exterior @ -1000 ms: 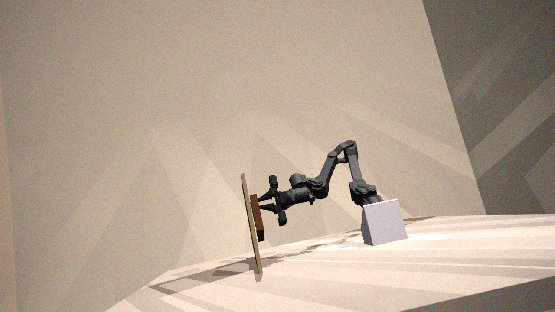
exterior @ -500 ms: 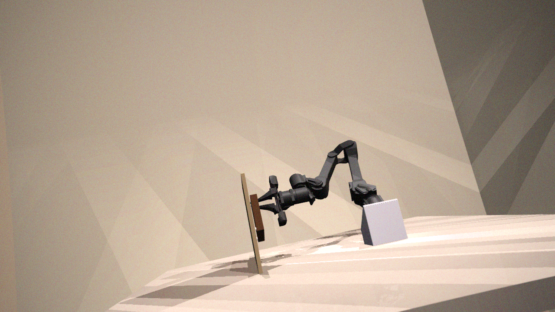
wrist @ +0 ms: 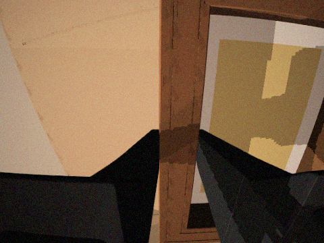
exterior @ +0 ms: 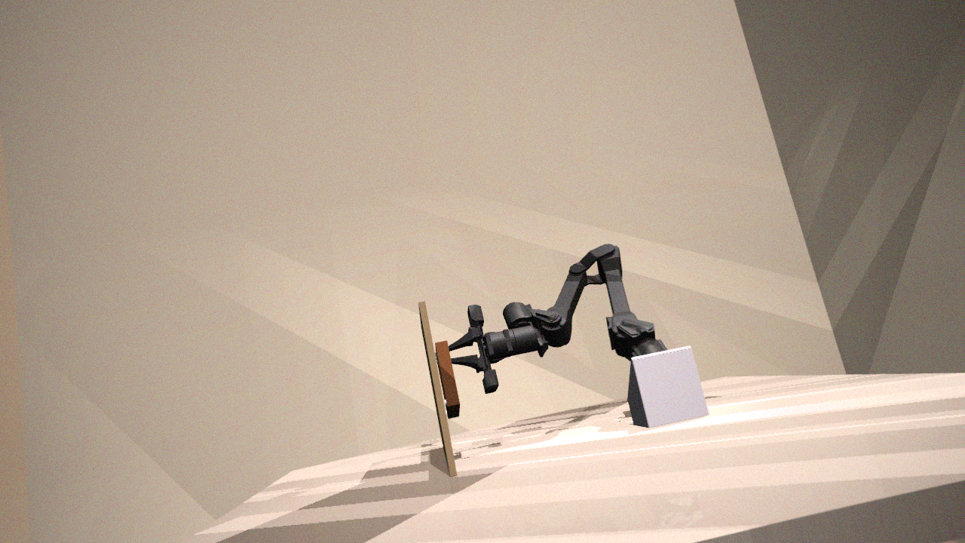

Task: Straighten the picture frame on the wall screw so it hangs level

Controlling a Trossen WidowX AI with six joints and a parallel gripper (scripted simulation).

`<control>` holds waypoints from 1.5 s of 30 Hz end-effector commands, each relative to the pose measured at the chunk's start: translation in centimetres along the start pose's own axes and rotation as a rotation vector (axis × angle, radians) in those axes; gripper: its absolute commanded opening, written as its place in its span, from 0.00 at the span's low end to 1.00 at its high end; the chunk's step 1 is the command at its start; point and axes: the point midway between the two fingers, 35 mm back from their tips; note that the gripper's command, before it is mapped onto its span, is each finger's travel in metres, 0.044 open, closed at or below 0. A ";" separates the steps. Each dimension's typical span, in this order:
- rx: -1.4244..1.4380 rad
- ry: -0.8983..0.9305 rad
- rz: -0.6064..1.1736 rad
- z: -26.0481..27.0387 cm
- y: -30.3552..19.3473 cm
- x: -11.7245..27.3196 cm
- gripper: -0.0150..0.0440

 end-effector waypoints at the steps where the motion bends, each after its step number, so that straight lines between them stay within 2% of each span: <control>1: 0.019 -0.001 -0.003 0.0 0.0 0.0 0.25; 38: 0.213 -0.001 -0.004 0.2 -0.1 0.0 0.25; 45: 0.196 0.002 -0.002 0.2 -0.1 0.0 0.57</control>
Point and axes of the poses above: the point midway between the two fingers, 35 mm back from their tips, its own x axis back along the fingers, its own z axis across the jaws, y = z × x, and after that the axes turned 2 degrees about x, right-handed
